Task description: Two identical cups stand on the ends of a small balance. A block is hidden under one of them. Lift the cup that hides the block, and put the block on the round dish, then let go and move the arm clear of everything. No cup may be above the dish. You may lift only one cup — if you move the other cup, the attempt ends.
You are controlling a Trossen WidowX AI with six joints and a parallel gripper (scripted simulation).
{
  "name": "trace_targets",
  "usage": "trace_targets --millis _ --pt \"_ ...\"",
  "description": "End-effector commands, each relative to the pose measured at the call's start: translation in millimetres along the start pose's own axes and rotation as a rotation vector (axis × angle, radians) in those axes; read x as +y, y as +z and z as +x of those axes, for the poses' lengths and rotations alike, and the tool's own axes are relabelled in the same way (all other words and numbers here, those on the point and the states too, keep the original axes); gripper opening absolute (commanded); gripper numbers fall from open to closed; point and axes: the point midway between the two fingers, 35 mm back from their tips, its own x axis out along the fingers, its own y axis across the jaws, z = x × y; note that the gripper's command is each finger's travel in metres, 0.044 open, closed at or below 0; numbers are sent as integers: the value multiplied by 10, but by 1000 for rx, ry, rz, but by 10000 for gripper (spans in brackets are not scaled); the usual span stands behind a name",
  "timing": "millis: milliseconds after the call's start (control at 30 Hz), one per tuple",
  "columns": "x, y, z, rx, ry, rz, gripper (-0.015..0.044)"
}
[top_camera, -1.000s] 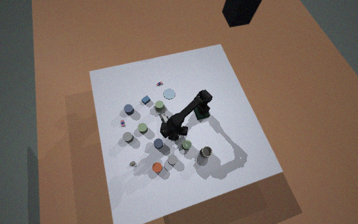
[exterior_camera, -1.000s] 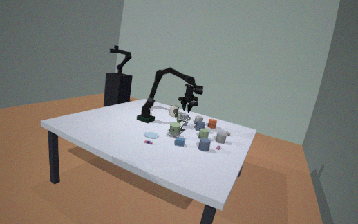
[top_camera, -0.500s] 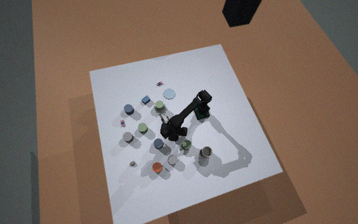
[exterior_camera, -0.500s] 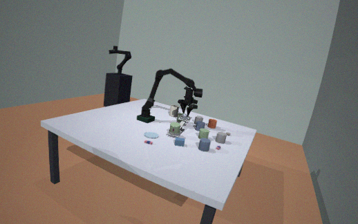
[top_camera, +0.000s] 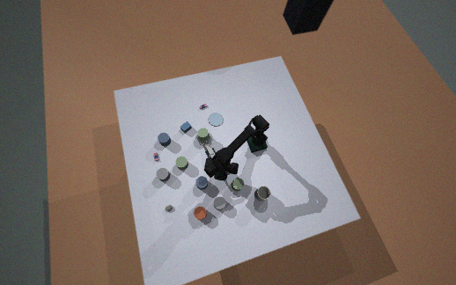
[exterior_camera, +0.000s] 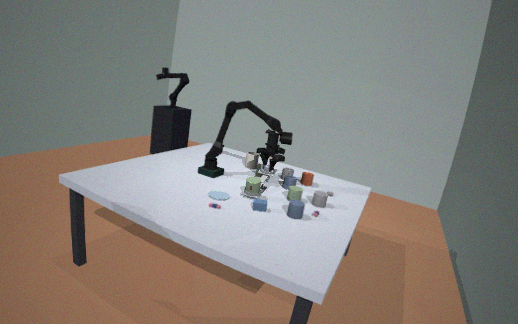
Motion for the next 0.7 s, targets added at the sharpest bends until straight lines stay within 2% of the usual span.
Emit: trace_targets --millis 0,33,233,367,400,667 --pt "10 -3 32 3 7 -6 181" --pt "10 -3 32 3 7 -6 155" --pt "10 -3 32 3 7 -6 115" --pt "2 6 -33 3 7 -6 10" --pt "-3 11 -78 3 7 -6 0" --pt "-21 33 -446 1 5 -3 0"
